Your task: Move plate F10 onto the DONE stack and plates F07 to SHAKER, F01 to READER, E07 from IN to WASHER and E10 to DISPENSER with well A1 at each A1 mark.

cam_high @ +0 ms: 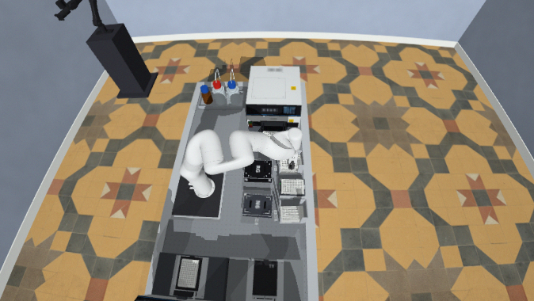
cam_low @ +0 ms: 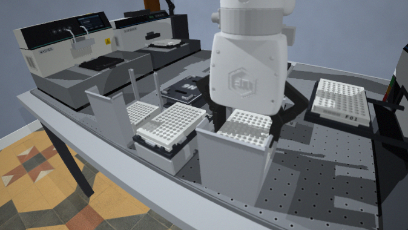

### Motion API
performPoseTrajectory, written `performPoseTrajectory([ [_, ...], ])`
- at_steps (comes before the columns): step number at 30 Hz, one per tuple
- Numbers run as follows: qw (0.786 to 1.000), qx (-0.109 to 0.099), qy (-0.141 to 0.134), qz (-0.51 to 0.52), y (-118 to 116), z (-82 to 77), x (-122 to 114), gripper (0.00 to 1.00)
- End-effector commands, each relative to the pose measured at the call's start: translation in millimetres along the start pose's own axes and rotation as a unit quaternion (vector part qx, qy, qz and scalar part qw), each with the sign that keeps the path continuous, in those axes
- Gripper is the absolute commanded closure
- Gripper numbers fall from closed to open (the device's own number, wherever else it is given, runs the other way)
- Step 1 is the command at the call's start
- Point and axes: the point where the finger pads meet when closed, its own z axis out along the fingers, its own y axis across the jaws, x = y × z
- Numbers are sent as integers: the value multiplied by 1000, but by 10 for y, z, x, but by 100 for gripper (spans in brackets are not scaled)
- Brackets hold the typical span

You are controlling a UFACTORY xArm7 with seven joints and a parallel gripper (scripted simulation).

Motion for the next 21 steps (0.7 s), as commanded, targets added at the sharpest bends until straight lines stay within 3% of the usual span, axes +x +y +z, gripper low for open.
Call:
performPoseTrajectory([
  [1, 1000, 0, -2, 0, 4, -37, -12, 100],
  [21, 1000, 0, -2, 0, 4, -158, -12, 100],
])
